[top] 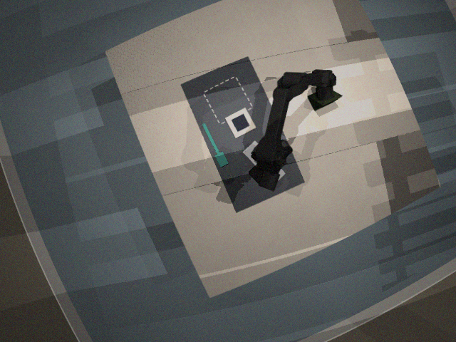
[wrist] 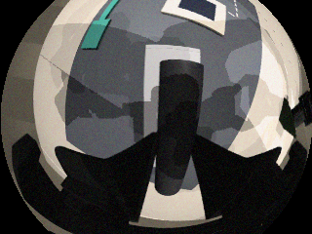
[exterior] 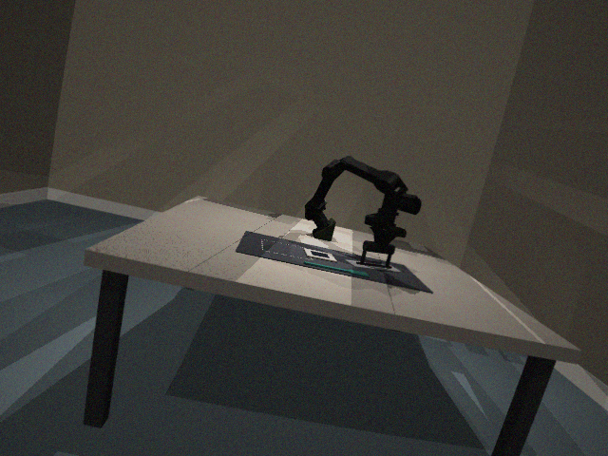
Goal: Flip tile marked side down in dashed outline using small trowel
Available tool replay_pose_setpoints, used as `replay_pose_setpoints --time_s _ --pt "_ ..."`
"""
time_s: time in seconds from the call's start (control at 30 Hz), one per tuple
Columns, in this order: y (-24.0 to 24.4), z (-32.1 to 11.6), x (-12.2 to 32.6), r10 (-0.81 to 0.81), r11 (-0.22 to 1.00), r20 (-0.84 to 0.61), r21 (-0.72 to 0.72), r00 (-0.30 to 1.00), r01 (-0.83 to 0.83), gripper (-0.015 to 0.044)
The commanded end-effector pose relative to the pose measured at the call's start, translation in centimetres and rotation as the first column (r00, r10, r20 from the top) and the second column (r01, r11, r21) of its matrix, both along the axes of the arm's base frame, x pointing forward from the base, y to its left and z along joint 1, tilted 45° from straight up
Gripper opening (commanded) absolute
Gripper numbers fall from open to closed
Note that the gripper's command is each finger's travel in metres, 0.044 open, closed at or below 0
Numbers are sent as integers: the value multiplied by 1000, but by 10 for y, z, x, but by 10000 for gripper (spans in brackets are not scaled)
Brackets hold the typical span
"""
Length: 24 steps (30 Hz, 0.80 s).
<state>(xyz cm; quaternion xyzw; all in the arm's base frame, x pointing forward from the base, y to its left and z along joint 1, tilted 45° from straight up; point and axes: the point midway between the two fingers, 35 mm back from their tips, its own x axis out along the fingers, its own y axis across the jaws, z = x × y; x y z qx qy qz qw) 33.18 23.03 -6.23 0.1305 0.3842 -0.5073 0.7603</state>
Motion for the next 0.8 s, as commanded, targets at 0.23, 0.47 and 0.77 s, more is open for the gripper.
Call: replay_pose_setpoints --time_s 0.23,0.47,0.77 --pt "0 0 0 16 1000 -13 -6 1000 -16 270" --pt "0 0 0 16 1000 -13 -6 1000 -16 270" --pt "0 0 0 16 1000 -13 -6 1000 -16 270"
